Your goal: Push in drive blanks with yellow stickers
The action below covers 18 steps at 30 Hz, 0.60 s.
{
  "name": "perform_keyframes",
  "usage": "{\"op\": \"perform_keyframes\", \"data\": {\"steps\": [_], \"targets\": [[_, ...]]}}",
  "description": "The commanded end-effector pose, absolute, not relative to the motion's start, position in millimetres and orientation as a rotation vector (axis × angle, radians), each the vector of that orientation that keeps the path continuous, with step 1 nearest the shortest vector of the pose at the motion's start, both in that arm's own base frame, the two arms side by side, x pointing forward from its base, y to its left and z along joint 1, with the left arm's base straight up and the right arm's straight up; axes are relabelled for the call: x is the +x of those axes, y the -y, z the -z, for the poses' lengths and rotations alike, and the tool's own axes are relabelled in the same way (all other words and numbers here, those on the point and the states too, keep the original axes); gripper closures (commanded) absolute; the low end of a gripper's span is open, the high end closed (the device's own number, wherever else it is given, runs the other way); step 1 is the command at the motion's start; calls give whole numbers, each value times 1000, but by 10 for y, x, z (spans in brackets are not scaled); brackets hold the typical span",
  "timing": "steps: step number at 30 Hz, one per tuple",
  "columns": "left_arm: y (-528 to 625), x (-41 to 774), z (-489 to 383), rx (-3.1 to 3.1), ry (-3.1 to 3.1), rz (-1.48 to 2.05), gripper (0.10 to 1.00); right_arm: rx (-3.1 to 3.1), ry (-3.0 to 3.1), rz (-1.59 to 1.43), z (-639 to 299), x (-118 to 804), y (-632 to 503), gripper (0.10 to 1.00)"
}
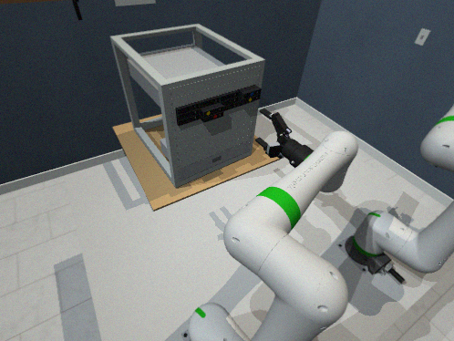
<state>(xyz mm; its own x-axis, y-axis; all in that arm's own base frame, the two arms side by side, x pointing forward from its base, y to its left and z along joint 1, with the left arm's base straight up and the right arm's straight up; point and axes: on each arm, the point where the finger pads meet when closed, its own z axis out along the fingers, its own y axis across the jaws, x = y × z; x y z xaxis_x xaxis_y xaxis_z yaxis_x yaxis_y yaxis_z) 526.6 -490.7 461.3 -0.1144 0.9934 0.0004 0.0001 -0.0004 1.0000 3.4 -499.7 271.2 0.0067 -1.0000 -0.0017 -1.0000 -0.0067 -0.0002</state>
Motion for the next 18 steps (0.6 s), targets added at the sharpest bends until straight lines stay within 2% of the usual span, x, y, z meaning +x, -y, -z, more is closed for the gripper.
{"op": "perform_keyframes", "data": {"steps": [1,18], "targets": [[4905,5266,-4628,1151,-1293,-1292,98,-2229,-2214,0,-2720,33,5000,98],[4932,5313,-4636,1151,-1293,-1292,98,-2229,-2214,0,-2720,33,5000,98]]}}
